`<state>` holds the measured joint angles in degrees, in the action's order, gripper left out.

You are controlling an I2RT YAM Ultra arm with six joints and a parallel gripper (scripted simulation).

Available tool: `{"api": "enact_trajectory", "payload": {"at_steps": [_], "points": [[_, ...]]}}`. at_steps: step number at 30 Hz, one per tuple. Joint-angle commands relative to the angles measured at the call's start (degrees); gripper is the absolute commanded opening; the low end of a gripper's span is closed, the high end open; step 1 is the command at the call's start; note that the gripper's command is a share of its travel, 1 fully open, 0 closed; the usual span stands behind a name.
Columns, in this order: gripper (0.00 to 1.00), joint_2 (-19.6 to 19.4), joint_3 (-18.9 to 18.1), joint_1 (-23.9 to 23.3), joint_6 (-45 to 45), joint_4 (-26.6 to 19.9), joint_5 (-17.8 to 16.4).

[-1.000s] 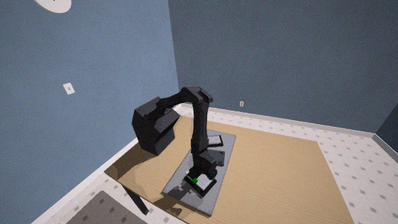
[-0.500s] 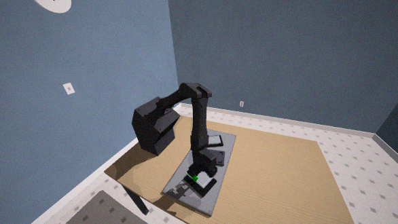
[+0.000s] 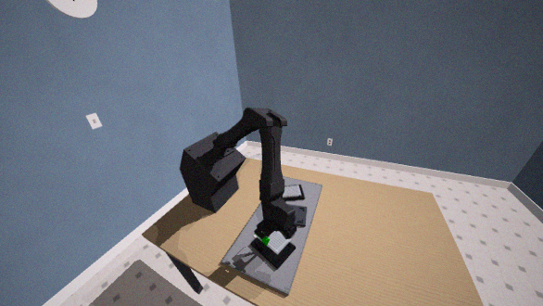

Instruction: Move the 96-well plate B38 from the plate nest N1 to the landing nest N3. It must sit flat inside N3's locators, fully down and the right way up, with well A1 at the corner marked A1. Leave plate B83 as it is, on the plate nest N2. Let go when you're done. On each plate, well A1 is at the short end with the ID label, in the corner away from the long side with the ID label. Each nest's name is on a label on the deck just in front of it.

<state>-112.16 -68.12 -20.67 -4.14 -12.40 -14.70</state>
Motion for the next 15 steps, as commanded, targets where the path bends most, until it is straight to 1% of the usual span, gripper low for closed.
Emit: {"api": "enact_trajectory", "payload": {"at_steps": [1,15], "points": [[0.00,1.1,0.1,-0.4,-0.2,-1.2,-0.2],[0.00,4.6,0.9,-1.2,-0.9,-4.0,-0.6]]}}
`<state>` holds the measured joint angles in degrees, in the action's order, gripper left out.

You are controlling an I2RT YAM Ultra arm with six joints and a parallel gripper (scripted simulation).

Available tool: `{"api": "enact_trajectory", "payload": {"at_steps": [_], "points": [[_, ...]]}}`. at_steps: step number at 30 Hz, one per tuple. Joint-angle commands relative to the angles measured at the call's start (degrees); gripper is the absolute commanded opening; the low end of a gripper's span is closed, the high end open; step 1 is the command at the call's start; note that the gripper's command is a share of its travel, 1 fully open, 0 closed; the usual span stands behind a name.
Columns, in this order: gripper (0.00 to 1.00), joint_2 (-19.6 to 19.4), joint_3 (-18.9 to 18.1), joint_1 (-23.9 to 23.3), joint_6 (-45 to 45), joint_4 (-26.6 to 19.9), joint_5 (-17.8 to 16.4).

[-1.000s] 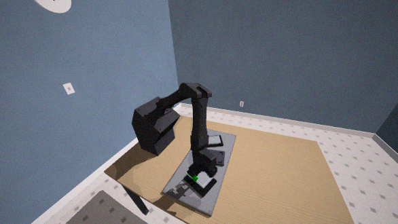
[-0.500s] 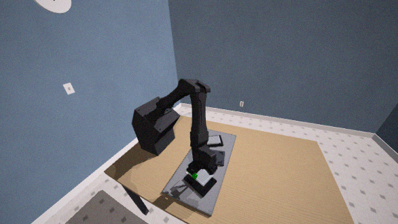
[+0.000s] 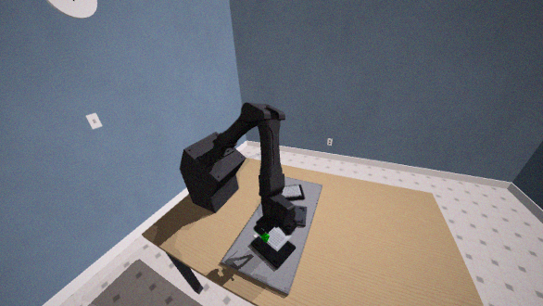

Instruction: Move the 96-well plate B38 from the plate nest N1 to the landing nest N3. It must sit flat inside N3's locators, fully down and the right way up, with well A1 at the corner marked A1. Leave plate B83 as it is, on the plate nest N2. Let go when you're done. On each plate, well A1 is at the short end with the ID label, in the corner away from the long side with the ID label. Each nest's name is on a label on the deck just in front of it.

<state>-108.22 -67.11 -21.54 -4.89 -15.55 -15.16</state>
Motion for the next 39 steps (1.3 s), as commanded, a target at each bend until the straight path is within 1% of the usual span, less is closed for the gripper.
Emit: {"api": "enact_trajectory", "payload": {"at_steps": [1,25,39], "points": [[0.00,0.6,-0.1,-0.3,-0.2,-0.9,-0.1],[0.00,0.6,-0.1,-0.3,-0.2,-0.9,-0.1],[0.00,4.3,4.7,6.7,-20.9,1.7,3.7]]}}
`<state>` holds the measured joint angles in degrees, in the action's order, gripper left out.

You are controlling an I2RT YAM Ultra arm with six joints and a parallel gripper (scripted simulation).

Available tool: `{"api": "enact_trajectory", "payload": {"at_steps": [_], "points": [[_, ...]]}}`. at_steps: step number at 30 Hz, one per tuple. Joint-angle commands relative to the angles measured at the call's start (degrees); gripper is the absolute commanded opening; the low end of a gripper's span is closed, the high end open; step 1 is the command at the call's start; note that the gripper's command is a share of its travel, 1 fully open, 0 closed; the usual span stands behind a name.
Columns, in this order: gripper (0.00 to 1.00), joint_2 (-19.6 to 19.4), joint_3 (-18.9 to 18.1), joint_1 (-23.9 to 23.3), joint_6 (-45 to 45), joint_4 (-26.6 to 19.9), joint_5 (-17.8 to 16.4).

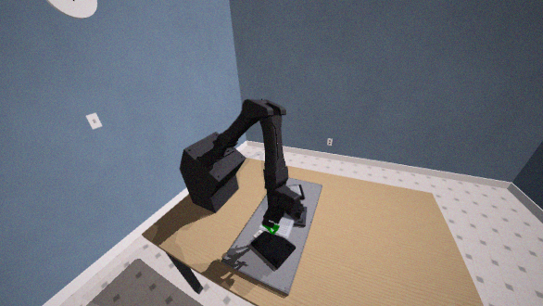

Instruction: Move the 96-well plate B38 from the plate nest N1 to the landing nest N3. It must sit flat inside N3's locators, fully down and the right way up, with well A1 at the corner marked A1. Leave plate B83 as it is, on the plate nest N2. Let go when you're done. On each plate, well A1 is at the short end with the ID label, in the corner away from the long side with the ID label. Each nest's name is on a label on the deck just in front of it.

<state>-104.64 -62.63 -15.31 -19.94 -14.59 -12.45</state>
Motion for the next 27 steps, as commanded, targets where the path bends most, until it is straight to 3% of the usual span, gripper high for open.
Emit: {"api": "enact_trajectory", "payload": {"at_steps": [1,27], "points": [[0.00,0.9,0.5,1.0,-7.3,0.9,1.3],[0.00,4.1,4.4,13.3,1.5,2.9,8.3]]}}
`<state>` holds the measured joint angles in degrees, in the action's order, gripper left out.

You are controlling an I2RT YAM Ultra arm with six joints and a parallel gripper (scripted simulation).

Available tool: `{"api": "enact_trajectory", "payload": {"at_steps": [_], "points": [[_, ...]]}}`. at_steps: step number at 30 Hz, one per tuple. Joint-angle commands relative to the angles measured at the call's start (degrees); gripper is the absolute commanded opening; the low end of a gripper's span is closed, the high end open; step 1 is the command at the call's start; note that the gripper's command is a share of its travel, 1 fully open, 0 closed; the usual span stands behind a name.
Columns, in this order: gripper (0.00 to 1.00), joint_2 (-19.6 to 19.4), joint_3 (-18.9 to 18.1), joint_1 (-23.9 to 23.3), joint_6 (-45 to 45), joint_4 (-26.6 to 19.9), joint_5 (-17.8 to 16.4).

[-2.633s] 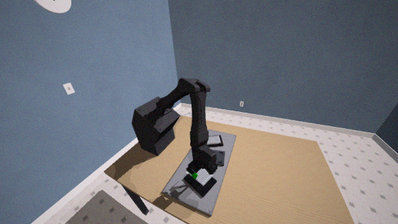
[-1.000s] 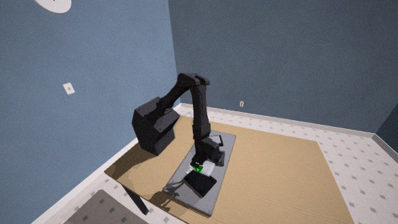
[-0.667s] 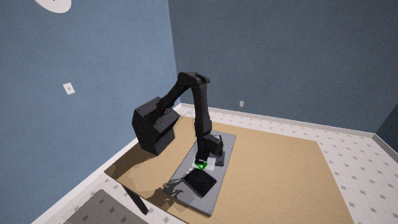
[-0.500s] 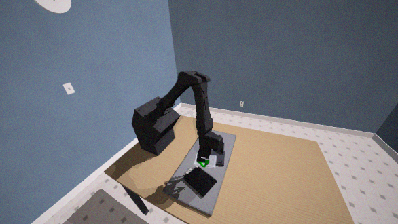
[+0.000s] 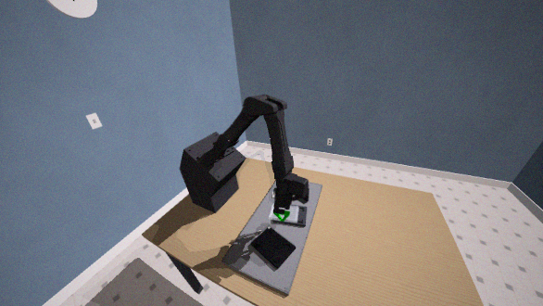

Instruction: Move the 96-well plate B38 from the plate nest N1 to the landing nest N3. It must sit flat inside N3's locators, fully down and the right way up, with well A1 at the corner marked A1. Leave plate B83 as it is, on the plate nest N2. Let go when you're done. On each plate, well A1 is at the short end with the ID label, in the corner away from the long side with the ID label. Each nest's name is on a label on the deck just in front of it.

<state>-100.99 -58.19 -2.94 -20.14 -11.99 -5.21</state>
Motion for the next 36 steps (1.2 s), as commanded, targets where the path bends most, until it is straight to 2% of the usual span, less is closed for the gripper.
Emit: {"api": "enact_trajectory", "payload": {"at_steps": [1,24,36], "points": [[0.00,0.5,0.0,1.5,2.2,0.3,1.4],[0.00,0.3,-0.6,13.9,12.2,-0.1,8.6],[0.00,0.3,-0.5,14.0,12.4,0.0,8.6]]}}
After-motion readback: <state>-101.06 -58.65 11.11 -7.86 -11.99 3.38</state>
